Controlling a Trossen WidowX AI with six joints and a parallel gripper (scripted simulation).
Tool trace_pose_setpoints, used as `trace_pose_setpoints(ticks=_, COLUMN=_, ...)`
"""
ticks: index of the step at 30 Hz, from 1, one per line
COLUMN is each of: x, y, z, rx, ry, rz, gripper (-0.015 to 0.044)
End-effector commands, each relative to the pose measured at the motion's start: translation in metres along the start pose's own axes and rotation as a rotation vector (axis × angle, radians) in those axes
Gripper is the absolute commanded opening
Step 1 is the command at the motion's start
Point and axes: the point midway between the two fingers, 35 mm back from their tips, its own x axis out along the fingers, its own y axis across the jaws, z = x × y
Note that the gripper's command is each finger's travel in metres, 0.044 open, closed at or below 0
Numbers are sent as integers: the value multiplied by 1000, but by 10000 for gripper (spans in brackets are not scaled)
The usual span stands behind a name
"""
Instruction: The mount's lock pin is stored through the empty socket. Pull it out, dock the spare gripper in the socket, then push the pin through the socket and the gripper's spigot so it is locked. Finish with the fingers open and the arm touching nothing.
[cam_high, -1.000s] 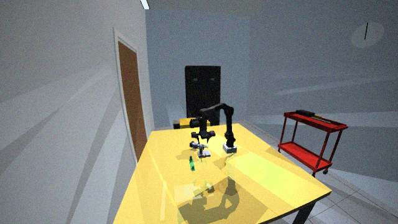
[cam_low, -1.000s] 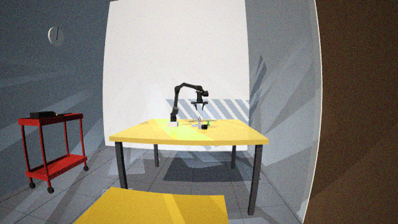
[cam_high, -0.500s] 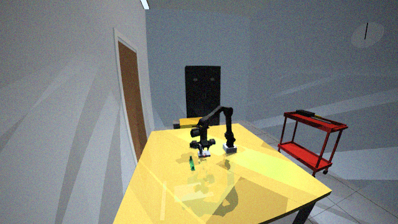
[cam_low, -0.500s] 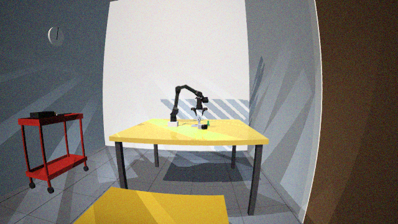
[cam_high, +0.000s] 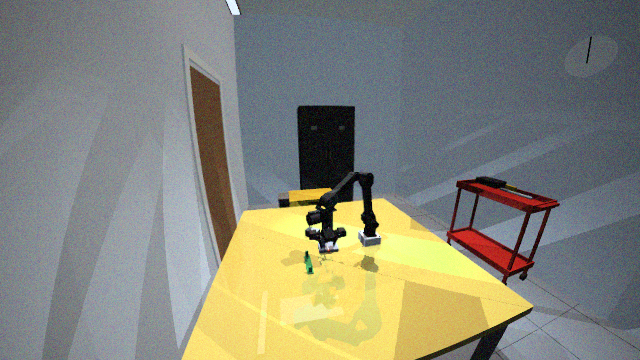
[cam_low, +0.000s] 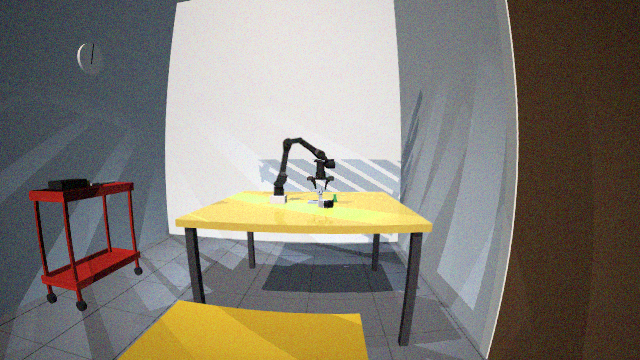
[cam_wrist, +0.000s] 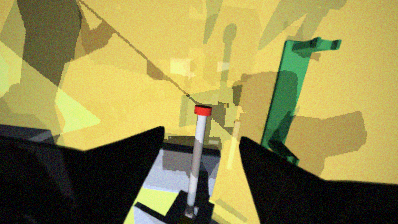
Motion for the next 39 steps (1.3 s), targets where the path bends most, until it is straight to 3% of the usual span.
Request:
trace_pose_setpoints(ticks=1, x=9, y=0, z=-1, rx=6, ry=7, rz=3, gripper=300)
trace_pose_setpoints(ticks=23, x=35, y=2, z=-3, rx=6, ry=7, rz=3, gripper=300)
trace_pose_setpoints(ticks=34, x=35, y=2, z=-3, rx=6, ry=7, rz=3, gripper=11)
trace_pose_setpoints(ticks=39, x=35, y=2, z=-3, rx=6, ry=7, rz=3, gripper=0)
